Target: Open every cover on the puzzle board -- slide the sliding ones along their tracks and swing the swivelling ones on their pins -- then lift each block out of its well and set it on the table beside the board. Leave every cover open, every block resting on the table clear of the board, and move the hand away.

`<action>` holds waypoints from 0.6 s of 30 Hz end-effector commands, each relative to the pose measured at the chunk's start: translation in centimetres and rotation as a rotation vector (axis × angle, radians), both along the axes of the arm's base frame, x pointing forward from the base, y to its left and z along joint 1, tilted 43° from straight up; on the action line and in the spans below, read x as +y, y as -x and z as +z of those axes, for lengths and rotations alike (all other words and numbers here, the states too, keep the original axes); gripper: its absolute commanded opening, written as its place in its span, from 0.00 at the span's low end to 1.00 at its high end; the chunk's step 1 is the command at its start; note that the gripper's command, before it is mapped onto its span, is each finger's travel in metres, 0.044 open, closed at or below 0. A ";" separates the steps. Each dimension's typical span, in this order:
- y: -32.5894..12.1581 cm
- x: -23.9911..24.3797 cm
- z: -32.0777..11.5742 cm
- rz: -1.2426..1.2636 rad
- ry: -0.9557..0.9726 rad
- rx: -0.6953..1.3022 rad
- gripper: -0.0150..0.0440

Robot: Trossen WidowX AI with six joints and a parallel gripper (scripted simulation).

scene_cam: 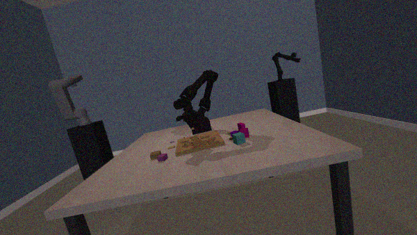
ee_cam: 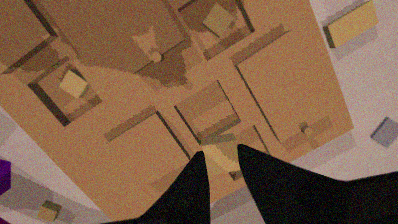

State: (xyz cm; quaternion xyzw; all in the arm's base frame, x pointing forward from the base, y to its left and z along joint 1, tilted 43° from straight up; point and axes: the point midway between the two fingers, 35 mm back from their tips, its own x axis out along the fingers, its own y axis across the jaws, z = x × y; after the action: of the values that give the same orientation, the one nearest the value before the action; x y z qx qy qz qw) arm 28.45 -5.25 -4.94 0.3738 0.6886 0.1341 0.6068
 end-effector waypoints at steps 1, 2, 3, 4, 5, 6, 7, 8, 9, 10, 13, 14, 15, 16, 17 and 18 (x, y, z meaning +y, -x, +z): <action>-0.1 -0.8 0.9 0.000 0.007 -0.008 0.39; -0.1 -0.9 1.0 0.000 0.007 -0.008 0.39; -0.1 -0.9 1.0 0.000 0.008 -0.008 0.39; -0.1 -0.8 1.2 0.000 0.009 -0.008 0.39; -0.2 -0.5 1.4 0.000 0.010 -0.007 0.39; -0.2 -0.3 1.7 0.000 0.012 -0.007 0.39; -0.3 0.0 2.0 -0.001 0.014 -0.006 0.39; -0.3 0.3 2.3 -0.001 0.016 -0.006 0.39; -0.4 0.5 2.6 -0.001 0.018 -0.006 0.39; -0.4 0.8 2.9 -0.001 0.020 -0.005 0.39; -0.5 1.7 3.8 -0.002 0.025 -0.004 0.39; -0.5 1.9 4.1 -0.002 0.026 -0.004 0.39; -0.6 2.2 4.4 -0.003 0.028 -0.004 0.39; -0.6 2.5 4.7 -0.003 0.029 -0.004 0.39; -0.6 2.8 5.0 -0.003 0.030 -0.004 0.39; -0.6 3.1 5.2 -0.003 0.031 -0.004 0.39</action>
State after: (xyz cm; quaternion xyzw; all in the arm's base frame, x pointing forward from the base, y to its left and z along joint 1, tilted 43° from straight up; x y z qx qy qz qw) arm 29.00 -2.88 -0.60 0.3631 0.6904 0.1250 0.6130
